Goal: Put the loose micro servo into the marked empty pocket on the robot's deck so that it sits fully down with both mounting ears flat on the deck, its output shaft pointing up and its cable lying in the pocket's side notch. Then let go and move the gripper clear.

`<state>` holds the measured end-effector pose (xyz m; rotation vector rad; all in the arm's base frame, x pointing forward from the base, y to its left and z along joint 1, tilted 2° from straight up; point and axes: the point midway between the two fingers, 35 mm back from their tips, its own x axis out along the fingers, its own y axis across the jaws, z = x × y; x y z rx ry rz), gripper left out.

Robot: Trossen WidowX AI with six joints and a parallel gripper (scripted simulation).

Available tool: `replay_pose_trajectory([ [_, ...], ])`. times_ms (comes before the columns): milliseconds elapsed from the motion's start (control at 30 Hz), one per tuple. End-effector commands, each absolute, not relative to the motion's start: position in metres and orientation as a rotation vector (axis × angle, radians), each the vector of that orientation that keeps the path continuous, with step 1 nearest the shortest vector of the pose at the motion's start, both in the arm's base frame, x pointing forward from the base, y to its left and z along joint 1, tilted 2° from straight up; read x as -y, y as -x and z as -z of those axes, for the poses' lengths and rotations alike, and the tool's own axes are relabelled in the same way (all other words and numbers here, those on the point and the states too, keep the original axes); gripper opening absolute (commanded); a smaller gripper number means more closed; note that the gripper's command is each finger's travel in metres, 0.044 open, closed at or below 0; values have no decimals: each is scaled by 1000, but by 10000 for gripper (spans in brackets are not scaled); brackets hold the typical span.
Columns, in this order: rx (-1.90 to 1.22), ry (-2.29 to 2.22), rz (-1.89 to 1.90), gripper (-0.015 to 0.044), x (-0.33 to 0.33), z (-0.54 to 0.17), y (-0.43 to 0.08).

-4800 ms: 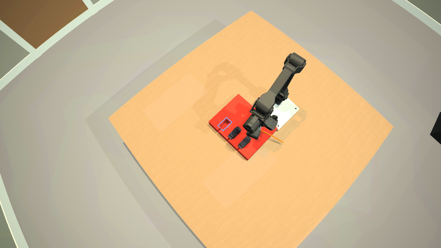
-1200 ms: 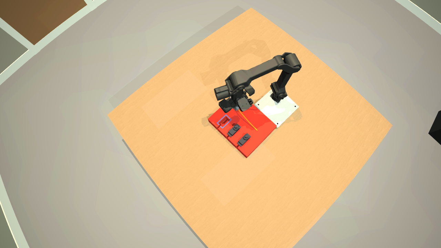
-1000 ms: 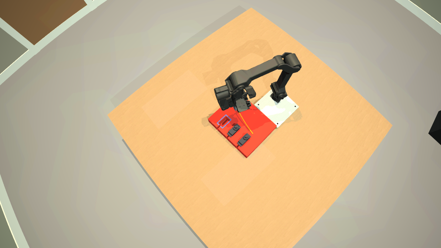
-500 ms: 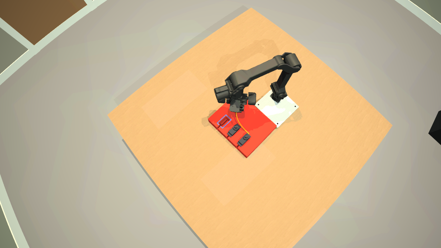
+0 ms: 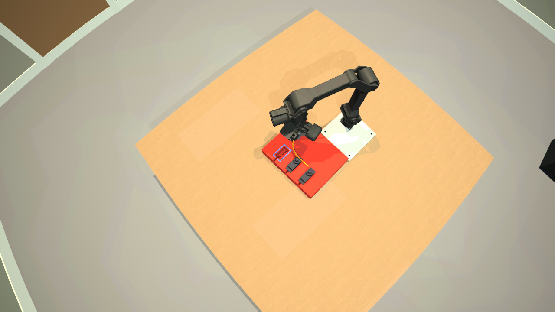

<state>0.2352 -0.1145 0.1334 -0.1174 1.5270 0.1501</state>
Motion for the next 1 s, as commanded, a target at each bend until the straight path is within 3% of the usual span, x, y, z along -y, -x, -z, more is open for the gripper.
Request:
replay_pose_trajectory([
  [0, -1529, 9, -46, 0, 115, -134, -236],
  [333, -1530, -31, -7, 0, 115, -134, -240],
  [967, -1524, -32, -7, 0, 116, -138, -312],
])
